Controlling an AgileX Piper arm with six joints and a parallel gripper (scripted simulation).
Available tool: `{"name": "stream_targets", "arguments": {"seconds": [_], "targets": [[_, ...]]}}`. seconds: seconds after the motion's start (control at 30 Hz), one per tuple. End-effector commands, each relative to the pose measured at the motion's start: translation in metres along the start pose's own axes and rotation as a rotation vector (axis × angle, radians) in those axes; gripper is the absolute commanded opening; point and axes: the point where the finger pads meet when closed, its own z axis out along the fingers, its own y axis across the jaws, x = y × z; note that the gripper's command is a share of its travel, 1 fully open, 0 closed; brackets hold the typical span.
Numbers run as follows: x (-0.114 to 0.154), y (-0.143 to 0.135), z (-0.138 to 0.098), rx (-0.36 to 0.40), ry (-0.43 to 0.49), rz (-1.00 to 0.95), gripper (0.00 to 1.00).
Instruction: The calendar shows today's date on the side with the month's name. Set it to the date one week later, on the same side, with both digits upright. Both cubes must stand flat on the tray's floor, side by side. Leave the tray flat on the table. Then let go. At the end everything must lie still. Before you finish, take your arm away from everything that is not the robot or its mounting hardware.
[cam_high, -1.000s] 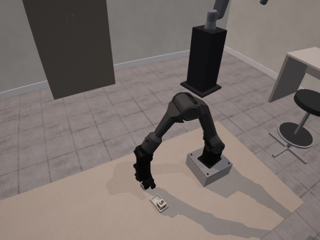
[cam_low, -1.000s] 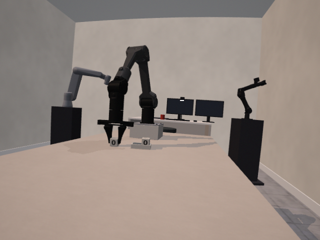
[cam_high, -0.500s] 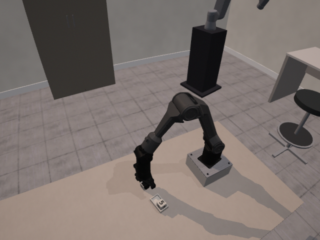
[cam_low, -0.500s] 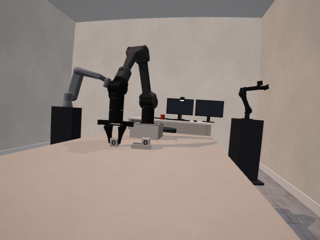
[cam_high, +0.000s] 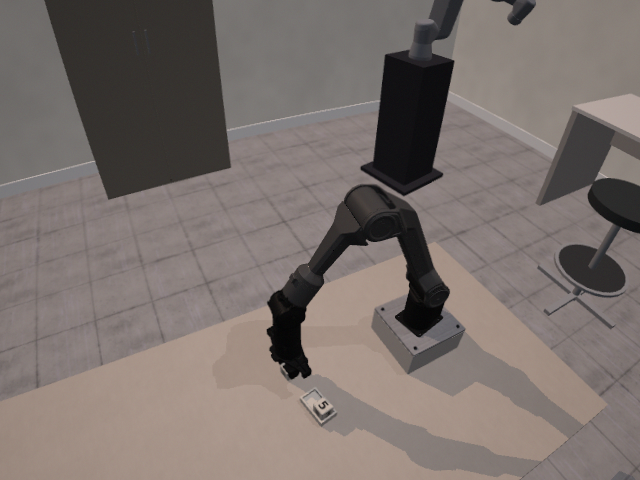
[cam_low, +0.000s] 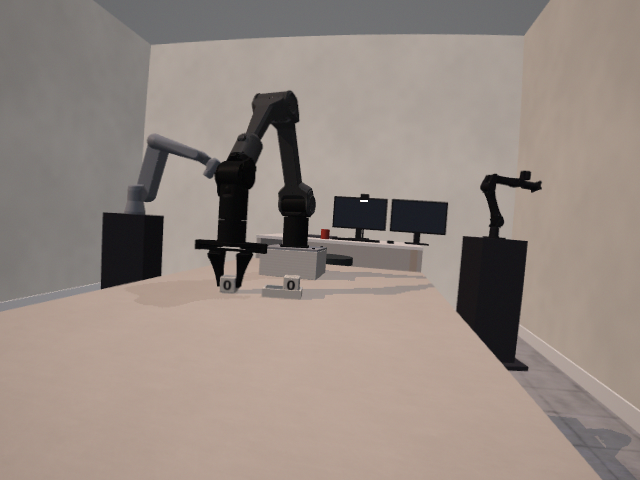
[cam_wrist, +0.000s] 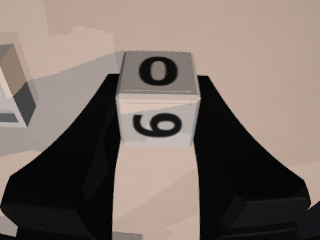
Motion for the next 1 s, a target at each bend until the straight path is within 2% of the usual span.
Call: {"name": "stream_targets", "arguments": {"seconds": [0.0, 0.13, 0.17, 0.23, 0.27, 0.33, 0.37, 0.43, 0.47, 0.97], "targets": [[0.0005, -0.0002, 0.0006, 0.0, 0.001, 0.001, 0.43], [0.0005, -0.0002, 0.0006, 0.0, 0.001, 0.001, 0.43], [0.0005, -0.0002, 0.0006, 0.0, 0.001, 0.001, 0.48], [0.0005, -0.0002, 0.0006, 0.0, 0.001, 0.001, 0.48], [0.0005, -0.0002, 0.0006, 0.0, 0.001, 0.001, 0.53], [0.0005, -0.0002, 0.0006, 0.0, 0.001, 0.001, 0.53], [0.0005, -0.0002, 0.0006, 0.0, 0.001, 0.001, 0.58], [0.0005, -0.0002, 0.0006, 0.0, 0.001, 0.001, 0.58], [0.0005, -0.0002, 0.0006, 0.0, 0.001, 0.001, 0.64], [-0.0005, -0.0005, -0.0044, 0.001, -0.003, 0.001, 0.64]]}}
